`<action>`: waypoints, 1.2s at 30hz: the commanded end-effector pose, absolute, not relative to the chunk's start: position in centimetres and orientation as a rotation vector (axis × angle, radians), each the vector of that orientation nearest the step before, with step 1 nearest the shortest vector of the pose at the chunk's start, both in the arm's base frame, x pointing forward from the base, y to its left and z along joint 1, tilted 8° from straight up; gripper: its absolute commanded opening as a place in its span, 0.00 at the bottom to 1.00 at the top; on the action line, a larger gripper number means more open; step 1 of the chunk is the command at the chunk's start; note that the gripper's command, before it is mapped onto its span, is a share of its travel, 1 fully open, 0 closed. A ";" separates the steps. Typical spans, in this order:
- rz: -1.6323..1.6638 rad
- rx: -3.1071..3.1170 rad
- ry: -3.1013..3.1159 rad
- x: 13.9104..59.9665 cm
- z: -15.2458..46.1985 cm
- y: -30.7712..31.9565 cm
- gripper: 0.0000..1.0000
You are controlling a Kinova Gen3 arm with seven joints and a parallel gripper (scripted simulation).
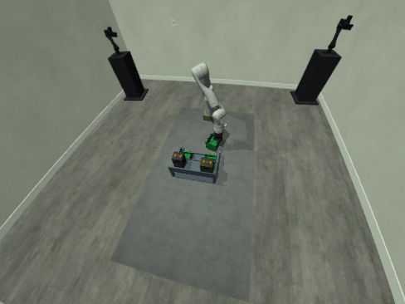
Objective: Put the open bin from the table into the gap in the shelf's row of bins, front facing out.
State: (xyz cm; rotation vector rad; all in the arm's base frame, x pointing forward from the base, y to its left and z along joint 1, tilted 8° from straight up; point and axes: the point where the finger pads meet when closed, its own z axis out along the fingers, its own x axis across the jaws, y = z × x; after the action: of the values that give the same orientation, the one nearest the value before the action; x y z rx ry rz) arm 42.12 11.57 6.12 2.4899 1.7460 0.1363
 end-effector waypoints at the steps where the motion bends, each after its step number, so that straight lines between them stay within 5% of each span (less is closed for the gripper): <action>1: 0.139 2.489 1.745 42.2 6.2 11.6 0.00; 36: 0.132 2.399 1.861 41.2 6.0 7.1 0.00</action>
State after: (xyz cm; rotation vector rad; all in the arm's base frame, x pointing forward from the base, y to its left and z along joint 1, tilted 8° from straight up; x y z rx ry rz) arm 41.05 7.62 5.87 2.3904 1.8752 0.1280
